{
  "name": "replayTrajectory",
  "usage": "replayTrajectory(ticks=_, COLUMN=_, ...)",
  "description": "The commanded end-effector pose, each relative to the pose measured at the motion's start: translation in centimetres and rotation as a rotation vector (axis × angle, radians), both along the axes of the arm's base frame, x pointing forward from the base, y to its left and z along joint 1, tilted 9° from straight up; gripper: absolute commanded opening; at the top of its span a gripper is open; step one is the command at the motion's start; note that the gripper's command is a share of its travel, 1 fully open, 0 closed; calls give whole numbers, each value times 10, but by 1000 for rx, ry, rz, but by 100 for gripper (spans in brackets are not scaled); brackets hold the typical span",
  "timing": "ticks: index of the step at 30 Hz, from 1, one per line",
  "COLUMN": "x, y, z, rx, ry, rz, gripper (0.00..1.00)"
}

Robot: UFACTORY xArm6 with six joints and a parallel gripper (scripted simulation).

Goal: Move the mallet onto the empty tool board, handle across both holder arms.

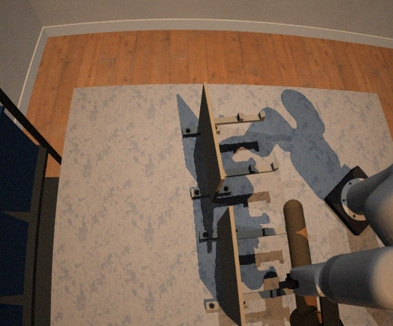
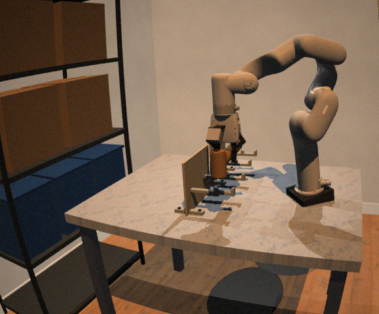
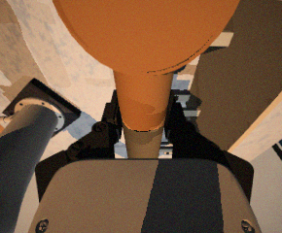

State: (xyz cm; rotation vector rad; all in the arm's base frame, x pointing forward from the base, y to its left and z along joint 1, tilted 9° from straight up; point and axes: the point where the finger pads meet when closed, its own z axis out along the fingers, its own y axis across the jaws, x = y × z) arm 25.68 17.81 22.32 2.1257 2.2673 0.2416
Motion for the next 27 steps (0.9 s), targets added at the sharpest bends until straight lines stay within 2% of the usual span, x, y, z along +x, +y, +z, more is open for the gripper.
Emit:
replayTrajectory(ticks=1, x=4, y=4, z=-25, rx=1, ry=-2, rz=-4, gripper=0)
replayTrajectory(ticks=3, x=6, y=5, z=-45, rx=1, ry=-2, rz=-4, gripper=0)
replayTrajectory(ticks=5, x=8, y=7, z=-55, rx=1, ry=-2, rz=-4, gripper=0)
replayTrajectory(ticks=7, x=8, y=7, z=-55, rx=1, ry=-2, rz=-4, gripper=0)
replayTrajectory(ticks=11, x=10, y=9, z=-79, rx=1, ry=-2, rz=-4, gripper=0)
replayTrajectory(ticks=27, x=11, y=10, z=-93, rx=1, ry=-2, rz=-4, gripper=0)
